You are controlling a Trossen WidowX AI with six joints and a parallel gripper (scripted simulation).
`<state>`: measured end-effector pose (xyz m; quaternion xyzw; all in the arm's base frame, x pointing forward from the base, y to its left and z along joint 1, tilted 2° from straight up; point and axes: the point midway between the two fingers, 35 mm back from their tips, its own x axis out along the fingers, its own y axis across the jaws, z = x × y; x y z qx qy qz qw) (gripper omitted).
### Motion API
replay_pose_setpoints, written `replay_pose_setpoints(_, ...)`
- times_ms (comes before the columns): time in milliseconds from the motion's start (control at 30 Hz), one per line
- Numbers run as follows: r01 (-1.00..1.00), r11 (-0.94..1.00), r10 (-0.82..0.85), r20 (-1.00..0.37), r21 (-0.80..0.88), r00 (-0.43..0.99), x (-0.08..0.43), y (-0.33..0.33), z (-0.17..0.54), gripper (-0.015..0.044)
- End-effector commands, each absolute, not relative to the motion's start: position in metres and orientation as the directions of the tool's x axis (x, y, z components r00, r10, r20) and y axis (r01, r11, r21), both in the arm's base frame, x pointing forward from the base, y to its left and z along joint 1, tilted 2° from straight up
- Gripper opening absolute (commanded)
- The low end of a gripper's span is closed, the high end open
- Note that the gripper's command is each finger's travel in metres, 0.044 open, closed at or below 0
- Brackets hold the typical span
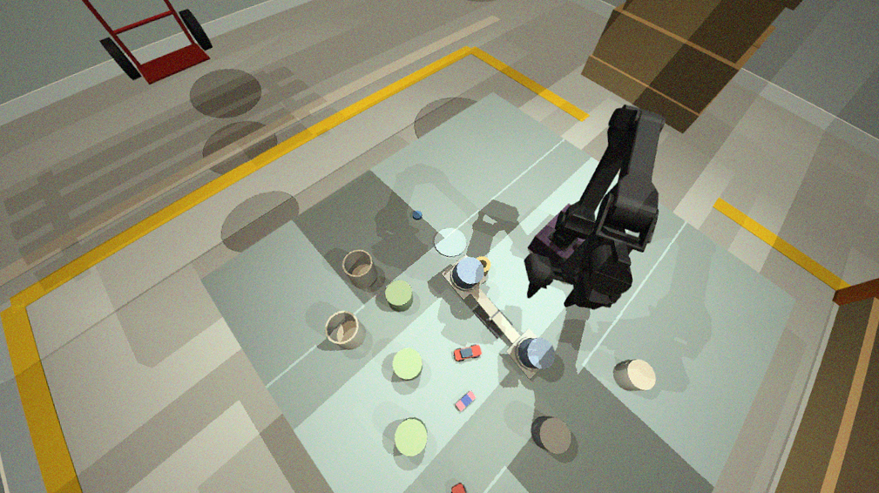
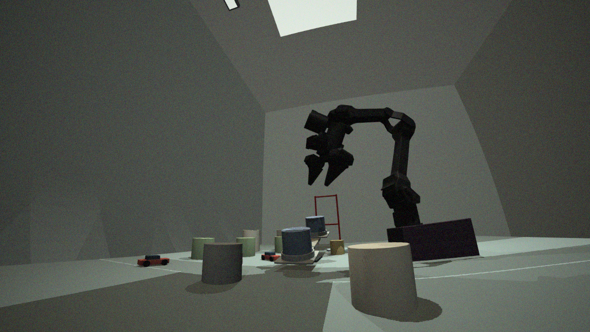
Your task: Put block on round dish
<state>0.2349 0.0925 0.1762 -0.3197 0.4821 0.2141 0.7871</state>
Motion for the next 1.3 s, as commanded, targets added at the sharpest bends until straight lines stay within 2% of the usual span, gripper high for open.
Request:
replay_pose_setpoints(0,-0.729,0.619,0.031,-0.919,-0.292,0.394,0.244,0.103,0.17,0.044)
replay_pose_setpoints(400,-0.929,0.305,0.02,-0.974,-0.207,0.224,0.274,0.138,0.137,0.044)
replay_pose_setpoints(767,-0.998,0.0,-0.001,-0.998,-0.064,0.064,0.296,0.167,0.093,0.044)
replay_pose_setpoints(1267,-0.998,-0.017,-0.003,-0.999,-0.054,0.054,0.298,0.169,0.071,0.044)
